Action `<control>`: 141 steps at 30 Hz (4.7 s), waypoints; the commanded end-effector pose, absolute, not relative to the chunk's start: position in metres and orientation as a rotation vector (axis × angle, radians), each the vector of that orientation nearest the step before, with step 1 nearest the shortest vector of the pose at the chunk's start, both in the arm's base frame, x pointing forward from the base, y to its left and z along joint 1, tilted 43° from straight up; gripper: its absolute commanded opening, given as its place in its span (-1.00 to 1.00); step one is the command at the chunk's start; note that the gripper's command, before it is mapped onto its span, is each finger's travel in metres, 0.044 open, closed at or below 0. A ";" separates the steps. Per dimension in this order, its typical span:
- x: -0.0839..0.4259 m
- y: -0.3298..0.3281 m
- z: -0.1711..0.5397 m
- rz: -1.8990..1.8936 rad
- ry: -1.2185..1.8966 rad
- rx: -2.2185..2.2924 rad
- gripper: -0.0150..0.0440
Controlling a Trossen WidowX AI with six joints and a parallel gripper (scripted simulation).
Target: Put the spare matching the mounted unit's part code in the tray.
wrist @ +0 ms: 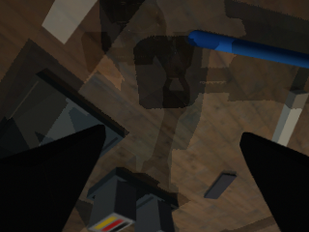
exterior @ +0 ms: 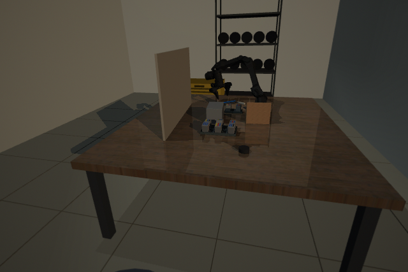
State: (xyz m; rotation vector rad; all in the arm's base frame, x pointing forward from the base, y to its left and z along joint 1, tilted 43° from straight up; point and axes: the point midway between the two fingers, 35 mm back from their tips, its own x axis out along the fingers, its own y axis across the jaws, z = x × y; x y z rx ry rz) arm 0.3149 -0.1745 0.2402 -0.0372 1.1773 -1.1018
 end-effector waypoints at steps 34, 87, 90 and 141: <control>0.350 0.162 0.117 -0.390 1.352 -0.718 1.00; 0.290 0.200 -0.067 0.772 1.543 -1.893 0.53; 0.290 0.200 -0.067 0.772 1.543 -1.893 0.53; 0.304 0.148 -0.124 0.768 1.544 -1.896 0.53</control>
